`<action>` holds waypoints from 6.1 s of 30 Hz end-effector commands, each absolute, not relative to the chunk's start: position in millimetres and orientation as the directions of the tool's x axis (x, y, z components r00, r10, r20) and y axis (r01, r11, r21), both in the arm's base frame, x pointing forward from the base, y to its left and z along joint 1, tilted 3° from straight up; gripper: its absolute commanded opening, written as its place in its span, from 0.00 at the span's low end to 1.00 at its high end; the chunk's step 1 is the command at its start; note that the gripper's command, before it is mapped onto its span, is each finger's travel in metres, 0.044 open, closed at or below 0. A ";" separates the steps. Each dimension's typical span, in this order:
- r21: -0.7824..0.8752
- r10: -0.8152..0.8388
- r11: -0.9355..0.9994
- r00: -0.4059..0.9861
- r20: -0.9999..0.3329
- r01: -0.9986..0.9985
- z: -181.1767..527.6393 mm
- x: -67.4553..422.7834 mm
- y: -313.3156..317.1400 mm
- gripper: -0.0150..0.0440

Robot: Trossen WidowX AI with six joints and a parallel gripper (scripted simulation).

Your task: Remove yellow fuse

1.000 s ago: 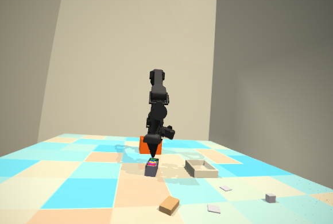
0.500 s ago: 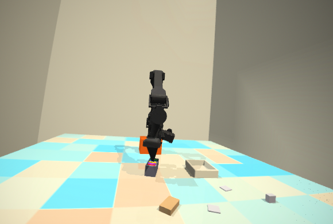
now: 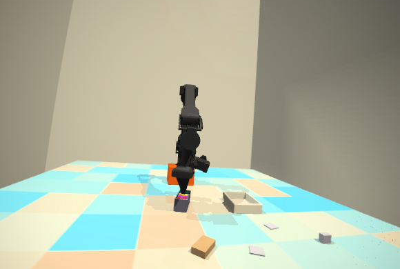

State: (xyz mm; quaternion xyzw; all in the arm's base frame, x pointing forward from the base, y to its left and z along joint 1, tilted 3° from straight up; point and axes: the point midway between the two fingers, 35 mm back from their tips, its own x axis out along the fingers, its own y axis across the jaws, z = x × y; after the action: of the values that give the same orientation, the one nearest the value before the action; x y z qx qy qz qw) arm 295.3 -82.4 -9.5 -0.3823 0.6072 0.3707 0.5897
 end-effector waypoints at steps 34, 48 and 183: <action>0.000 -0.027 0.433 -0.014 -1.000 -0.901 -13.0 295.2 -82.5 0.25; 0.000 -0.028 0.433 -0.013 -1.000 -0.902 -6.1 295.6 -82.5 0.25; 0.005 -0.010 0.430 -0.010 -1.000 -0.903 8.1 329.3 133.5 0.25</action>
State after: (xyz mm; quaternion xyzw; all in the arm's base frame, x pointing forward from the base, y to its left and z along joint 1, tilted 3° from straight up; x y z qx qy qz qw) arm 330.3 133.5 14.2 -0.3804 0.6015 0.3765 0.5931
